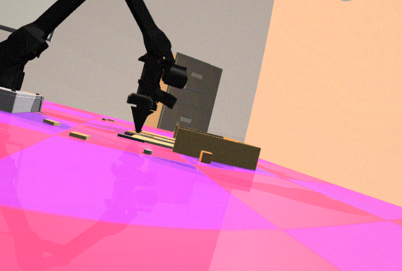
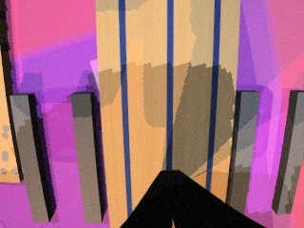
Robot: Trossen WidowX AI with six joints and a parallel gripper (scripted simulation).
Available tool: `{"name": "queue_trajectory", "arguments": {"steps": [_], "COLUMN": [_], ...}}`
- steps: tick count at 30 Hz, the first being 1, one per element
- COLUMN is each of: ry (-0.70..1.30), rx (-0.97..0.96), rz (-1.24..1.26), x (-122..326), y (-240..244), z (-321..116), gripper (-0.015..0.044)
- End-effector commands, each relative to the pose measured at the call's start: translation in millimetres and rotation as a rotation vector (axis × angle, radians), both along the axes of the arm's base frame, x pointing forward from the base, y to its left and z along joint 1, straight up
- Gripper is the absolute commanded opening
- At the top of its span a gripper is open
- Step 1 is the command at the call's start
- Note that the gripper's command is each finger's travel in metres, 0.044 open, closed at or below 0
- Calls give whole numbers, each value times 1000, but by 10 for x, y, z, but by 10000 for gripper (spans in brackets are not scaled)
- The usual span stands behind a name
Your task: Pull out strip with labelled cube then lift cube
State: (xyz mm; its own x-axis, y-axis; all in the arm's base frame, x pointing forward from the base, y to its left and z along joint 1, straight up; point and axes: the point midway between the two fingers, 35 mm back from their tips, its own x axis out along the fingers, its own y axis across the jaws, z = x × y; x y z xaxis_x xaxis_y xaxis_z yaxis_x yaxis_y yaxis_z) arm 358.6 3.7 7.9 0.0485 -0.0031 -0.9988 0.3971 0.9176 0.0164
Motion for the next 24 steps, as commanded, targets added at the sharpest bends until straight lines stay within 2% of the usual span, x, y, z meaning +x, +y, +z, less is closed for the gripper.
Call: {"name": "queue_trajectory", "arguments": {"steps": [1,24], "ry": [18,21], "rx": [3,5], "rz": [0,0], "x": [-119,-431], "y": [43,180], "z": [-46,-72], "gripper": [0,0]}}
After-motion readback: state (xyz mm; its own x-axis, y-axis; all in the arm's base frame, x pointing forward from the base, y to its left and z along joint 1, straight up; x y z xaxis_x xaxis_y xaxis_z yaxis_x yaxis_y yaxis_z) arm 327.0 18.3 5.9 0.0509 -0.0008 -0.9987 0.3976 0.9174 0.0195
